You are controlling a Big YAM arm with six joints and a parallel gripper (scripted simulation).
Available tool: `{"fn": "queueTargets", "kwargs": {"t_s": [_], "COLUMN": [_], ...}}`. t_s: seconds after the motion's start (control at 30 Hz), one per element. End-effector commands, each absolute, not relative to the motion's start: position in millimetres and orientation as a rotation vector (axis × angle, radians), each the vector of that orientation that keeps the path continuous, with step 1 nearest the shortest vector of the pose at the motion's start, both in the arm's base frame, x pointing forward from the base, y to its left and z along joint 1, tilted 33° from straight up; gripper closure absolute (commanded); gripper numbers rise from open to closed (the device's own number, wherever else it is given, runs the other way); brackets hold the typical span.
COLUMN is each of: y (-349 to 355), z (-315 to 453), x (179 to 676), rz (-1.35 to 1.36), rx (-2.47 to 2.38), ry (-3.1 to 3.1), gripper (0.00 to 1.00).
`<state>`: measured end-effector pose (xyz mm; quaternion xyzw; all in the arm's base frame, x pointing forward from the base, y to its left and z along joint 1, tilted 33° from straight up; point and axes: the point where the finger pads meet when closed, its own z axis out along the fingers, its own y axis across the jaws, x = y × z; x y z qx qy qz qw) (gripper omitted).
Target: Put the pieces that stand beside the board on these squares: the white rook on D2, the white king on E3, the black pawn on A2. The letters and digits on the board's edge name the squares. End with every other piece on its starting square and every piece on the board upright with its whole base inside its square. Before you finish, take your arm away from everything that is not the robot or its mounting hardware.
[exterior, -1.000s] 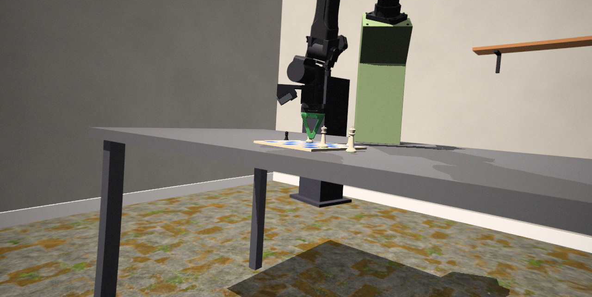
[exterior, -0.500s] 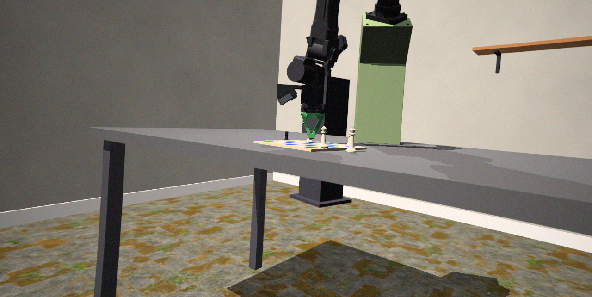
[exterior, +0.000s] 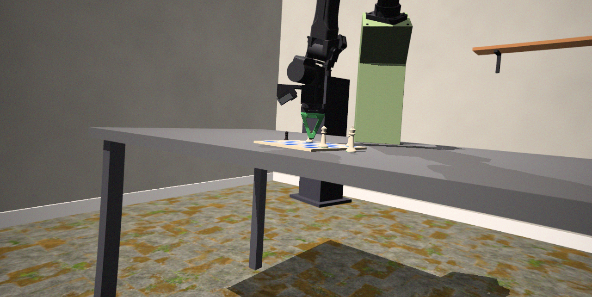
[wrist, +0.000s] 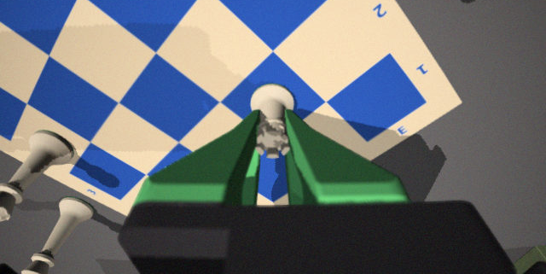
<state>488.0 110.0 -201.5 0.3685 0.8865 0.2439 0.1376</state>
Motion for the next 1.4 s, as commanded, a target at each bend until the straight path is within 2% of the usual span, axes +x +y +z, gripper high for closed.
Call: {"fn": "queueTargets", "kwargs": {"t_s": [0.0, 0.07, 0.1, 0.17, 0.2, 0.27, 0.3, 0.37, 0.4, 0.53, 0.57, 1.1, 1.37], "y": [113.6, 113.6, 113.6, 113.6, 113.6, 113.6, 113.6, 113.6, 113.6, 113.6, 113.6, 102.9, 88.5], "z": [-203.7, -203.7, -203.7, -203.7, -203.7, -203.7, -203.7, -203.7, -203.7, -203.7, -203.7, -191.3, -160.0], "x": [487.5, 487.5, 487.5, 487.5, 487.5, 487.5, 487.5, 487.5, 487.5, 487.5, 487.5, 481.1, 467.7], "rz": [0.703, 0.703, 0.703, 0.703, 0.703, 0.703, 0.703, 0.703, 0.703, 0.703, 0.703, 0.694, 0.698], "rx": [1.055, 1.055, 1.055, 1.055, 1.055, 1.055, 1.055, 1.055, 1.055, 1.055, 1.055, 1.066, 1.071], "ry": [2.567, 2.567, 2.567, 2.567, 2.567, 2.567, 2.567, 2.567, 2.567, 2.567, 2.567, 2.566, 2.558], "gripper": [1.00, 1.00, 0.92, 0.92, 0.85, 0.85, 0.78, 0.78, 0.71, 0.71, 0.64, 0.64, 0.64]}}
